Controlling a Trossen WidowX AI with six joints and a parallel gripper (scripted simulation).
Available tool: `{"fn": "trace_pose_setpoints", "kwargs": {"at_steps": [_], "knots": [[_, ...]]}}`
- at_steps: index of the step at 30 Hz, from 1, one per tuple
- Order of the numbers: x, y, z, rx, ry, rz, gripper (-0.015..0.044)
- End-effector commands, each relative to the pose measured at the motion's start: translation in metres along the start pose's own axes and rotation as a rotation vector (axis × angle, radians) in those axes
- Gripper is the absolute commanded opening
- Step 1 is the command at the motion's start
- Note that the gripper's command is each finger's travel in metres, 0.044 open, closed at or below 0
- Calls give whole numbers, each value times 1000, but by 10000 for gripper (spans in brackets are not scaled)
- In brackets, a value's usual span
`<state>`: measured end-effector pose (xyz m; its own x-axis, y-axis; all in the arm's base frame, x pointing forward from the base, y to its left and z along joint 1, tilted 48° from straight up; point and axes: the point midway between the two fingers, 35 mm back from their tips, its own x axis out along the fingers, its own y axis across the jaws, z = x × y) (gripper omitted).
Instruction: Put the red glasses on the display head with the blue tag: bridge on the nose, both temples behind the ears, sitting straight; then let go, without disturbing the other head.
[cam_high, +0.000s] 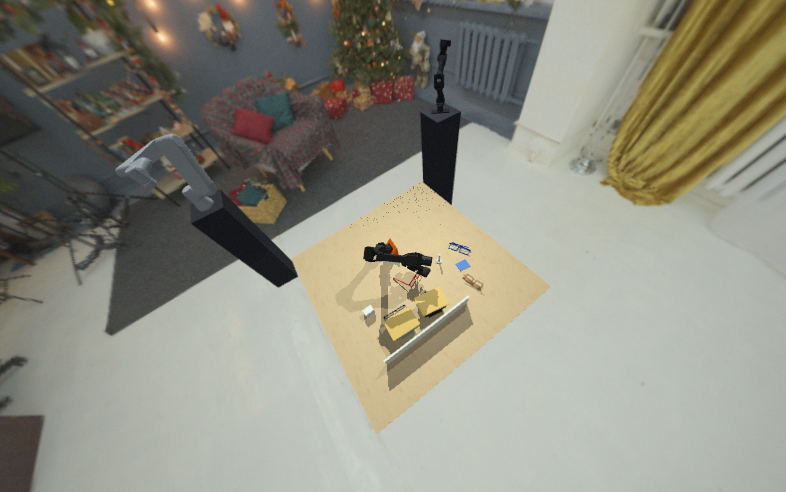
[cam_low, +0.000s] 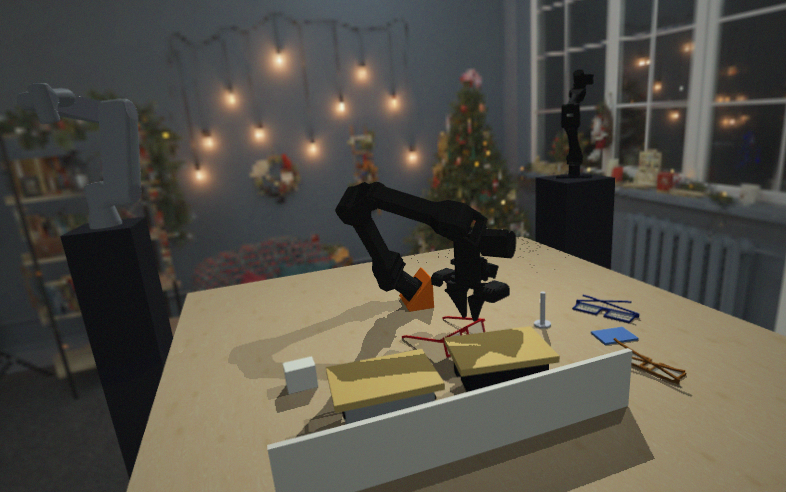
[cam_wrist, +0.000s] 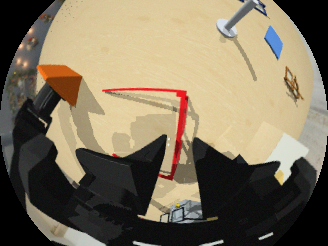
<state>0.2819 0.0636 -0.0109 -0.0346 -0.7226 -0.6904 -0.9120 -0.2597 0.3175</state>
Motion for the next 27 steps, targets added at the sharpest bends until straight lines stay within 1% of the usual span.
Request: {"fn": "trace_pose_setpoints", "kwargs": {"at_steps": [1,19,25,27], "knots": [[9,1,0,-9,7,4,140],[38,3,-1,-8,9,5,140],[41,3,-1,-8,10,6,140],[37,2,-1,2,2,1,87]]}}
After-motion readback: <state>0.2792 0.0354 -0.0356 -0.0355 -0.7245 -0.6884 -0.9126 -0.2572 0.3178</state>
